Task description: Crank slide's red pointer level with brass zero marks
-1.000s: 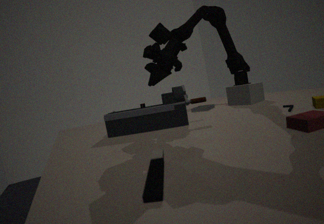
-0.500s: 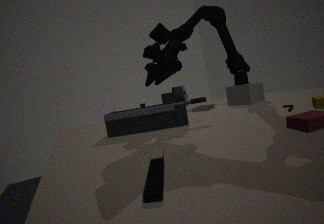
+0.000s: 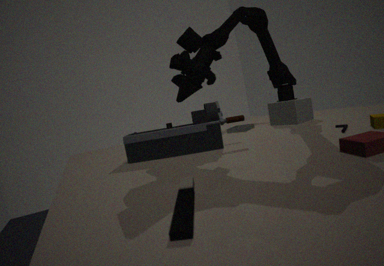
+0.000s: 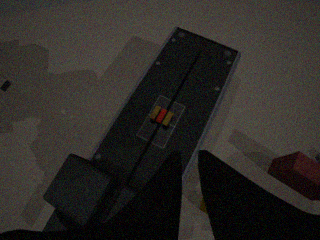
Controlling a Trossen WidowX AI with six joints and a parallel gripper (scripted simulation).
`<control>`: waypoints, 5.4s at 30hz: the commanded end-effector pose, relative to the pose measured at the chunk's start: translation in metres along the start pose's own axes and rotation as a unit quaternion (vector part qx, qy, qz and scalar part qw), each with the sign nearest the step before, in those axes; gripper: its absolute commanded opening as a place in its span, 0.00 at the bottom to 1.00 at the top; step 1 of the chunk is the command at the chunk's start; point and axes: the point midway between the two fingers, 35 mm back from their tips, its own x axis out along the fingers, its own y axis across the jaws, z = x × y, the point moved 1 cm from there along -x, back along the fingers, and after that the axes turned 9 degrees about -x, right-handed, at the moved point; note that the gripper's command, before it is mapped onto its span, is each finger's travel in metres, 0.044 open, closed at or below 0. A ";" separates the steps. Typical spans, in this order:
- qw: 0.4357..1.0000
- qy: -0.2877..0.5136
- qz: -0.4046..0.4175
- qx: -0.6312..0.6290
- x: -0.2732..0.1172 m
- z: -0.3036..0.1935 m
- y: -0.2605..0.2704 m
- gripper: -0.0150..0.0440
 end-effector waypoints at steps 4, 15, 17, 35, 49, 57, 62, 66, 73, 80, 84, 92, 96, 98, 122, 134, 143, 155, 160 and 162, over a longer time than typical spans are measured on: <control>1.000 0.000 0.000 0.000 0.000 0.000 0.000 0.25; 1.000 0.000 0.000 0.000 0.000 0.000 0.000 0.25; 1.000 0.000 0.000 0.000 0.000 0.000 0.000 0.25; 1.000 0.000 0.000 0.000 0.000 0.000 0.000 0.97; 1.000 0.000 0.000 0.000 0.000 0.000 0.000 0.47; 1.000 0.000 0.000 0.000 0.000 0.000 0.000 0.25; 1.000 0.000 0.000 0.000 0.000 0.000 0.000 0.25; 1.000 0.000 0.001 0.000 0.000 0.000 0.000 0.25; 1.000 0.000 0.001 0.000 0.000 0.000 0.000 0.25; 1.000 0.000 0.001 0.000 0.000 0.000 0.000 0.48; 1.000 0.000 0.001 0.000 0.000 0.000 0.000 0.65; 1.000 0.000 0.001 0.000 0.000 0.000 0.000 1.00; 1.000 0.000 0.001 0.000 0.000 0.000 0.000 0.87; 1.000 0.000 0.001 0.000 0.000 0.000 0.000 0.78; 1.000 0.000 0.001 0.000 0.000 0.000 0.000 0.25; 1.000 0.000 0.001 0.000 0.000 0.000 0.000 0.39; 1.000 0.000 0.001 0.000 0.000 0.000 0.000 0.79; 1.000 0.000 0.001 0.000 0.000 0.000 0.000 0.73; 1.000 0.000 0.001 0.000 0.000 0.000 0.000 0.51; 1.000 0.000 0.001 0.000 0.000 0.000 0.000 0.42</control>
